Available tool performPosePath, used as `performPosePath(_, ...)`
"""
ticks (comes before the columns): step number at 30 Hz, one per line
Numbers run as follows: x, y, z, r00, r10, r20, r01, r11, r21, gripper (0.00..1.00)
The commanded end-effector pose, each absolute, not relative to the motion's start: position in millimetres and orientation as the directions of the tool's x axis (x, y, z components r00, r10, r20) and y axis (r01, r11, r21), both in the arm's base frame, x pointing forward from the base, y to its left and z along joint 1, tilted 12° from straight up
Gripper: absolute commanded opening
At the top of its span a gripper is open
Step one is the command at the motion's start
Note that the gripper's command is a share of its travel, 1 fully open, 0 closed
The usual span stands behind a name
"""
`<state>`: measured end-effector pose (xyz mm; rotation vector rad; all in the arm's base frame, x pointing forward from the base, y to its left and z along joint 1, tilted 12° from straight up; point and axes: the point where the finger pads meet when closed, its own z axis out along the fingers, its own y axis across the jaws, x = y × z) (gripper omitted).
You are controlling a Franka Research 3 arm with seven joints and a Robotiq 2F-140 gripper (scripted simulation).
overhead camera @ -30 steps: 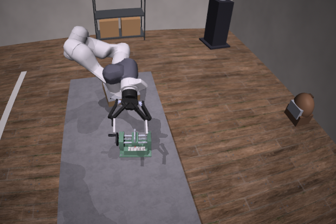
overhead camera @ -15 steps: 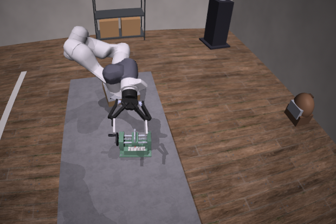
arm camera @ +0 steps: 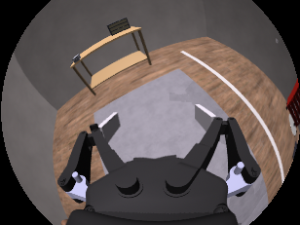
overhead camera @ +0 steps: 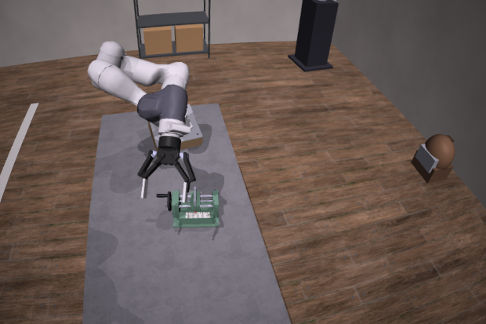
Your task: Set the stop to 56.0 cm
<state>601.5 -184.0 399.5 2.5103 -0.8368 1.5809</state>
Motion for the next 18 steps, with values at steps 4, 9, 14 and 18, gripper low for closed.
performPosePath(4,571,-206,355,0.243,-0.711,0.660,-0.670,-0.615,-0.416,1.00)
performPosePath(9,540,-213,318,0.207,-0.809,0.551,-0.745,-0.495,-0.448,1.00)
performPosePath(14,540,-213,318,0.154,-0.865,0.478,-0.787,-0.400,-0.469,1.00)
performPosePath(18,506,-212,285,0.097,-0.927,0.362,-0.847,-0.268,-0.460,1.00)
